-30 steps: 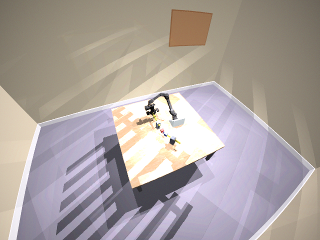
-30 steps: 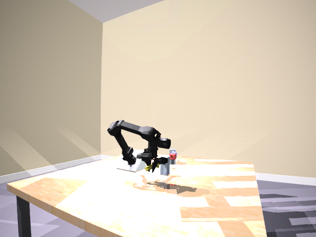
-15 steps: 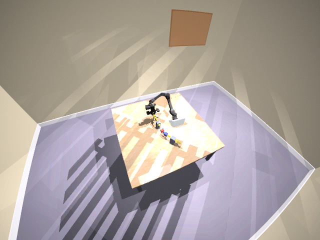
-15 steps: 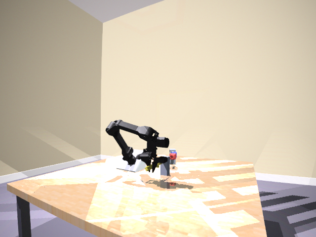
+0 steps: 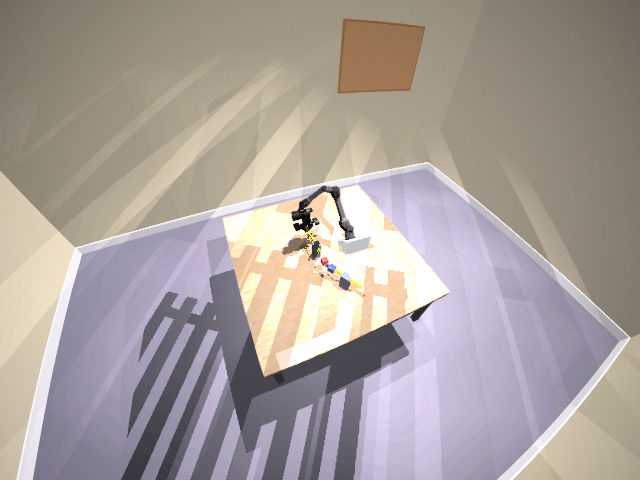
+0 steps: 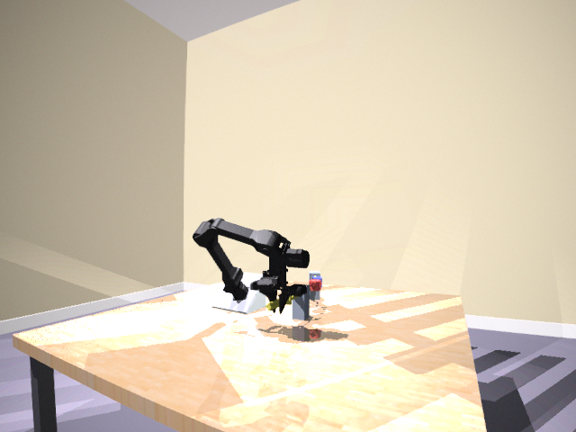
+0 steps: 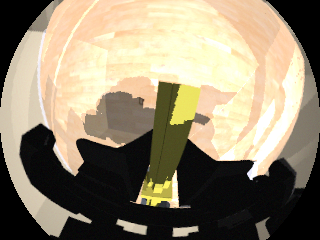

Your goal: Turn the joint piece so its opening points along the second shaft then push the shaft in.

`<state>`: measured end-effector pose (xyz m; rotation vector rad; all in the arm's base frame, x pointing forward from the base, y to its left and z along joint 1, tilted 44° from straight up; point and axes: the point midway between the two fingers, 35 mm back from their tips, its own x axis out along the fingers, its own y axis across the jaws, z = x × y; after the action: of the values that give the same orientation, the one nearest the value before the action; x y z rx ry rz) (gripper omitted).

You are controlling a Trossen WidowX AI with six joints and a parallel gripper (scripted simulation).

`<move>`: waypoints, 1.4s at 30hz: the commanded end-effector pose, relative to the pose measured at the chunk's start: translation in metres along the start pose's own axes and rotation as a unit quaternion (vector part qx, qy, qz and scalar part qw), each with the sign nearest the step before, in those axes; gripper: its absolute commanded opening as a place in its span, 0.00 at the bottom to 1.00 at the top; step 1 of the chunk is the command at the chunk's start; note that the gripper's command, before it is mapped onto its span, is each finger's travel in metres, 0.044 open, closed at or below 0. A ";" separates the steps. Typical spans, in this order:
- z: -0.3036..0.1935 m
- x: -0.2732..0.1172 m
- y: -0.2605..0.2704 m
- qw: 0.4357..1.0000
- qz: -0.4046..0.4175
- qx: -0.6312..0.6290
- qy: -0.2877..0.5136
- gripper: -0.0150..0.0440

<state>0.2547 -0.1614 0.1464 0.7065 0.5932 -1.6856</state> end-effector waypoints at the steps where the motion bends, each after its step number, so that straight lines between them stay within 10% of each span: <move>1: -0.006 0.000 0.000 1.000 0.002 0.001 -0.001 0.25; 42: -0.073 0.001 0.000 1.000 0.004 0.001 0.000 0.25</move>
<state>0.2646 -0.1127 0.0982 0.7090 0.5924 -1.6776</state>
